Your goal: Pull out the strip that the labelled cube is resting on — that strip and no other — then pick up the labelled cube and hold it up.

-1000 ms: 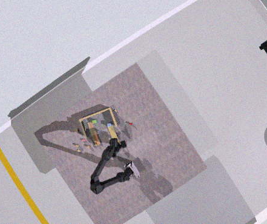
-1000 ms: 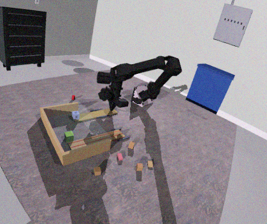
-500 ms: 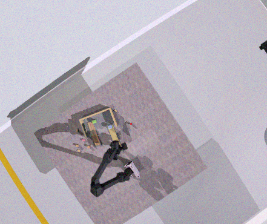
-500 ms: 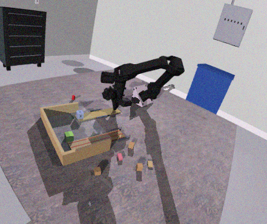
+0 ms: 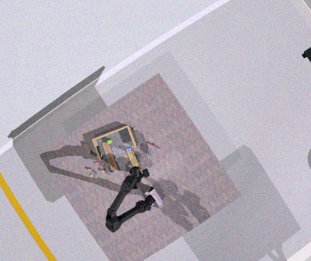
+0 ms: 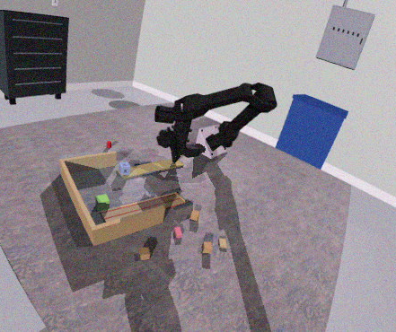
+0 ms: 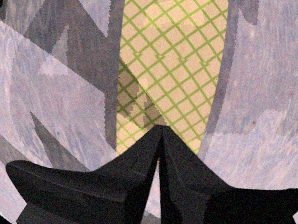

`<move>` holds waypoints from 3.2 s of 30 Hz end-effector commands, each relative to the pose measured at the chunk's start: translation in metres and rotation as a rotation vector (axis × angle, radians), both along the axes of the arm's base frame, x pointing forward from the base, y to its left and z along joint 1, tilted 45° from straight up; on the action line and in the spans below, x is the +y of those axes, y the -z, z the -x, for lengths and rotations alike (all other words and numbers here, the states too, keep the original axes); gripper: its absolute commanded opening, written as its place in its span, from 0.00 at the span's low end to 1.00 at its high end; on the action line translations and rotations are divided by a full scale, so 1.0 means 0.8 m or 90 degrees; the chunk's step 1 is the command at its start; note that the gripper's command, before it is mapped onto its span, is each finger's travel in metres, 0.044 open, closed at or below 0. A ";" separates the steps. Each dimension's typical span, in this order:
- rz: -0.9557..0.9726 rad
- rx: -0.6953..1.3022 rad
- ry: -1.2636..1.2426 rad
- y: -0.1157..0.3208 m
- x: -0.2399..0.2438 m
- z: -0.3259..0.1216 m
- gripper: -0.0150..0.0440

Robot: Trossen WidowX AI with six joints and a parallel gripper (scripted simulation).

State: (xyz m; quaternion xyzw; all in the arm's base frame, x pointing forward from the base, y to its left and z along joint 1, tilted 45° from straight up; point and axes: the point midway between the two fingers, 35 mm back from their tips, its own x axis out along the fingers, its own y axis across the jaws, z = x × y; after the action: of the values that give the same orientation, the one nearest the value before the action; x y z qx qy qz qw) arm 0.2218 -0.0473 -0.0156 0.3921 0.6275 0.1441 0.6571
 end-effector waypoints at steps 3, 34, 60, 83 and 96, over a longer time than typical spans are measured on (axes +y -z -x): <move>-0.006 0.014 -0.010 0.002 0.012 0.019 0.25; -0.006 0.015 -0.010 -0.003 0.025 0.058 0.25; -0.006 0.015 -0.010 -0.003 0.025 0.058 0.25; -0.023 0.096 0.076 -0.037 -0.040 0.002 0.83; -0.023 0.094 0.076 -0.036 -0.062 -0.046 1.00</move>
State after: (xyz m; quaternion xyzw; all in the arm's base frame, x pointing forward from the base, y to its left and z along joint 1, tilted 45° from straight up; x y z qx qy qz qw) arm 0.2466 -0.0925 0.0133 0.4470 0.6473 0.0861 0.6114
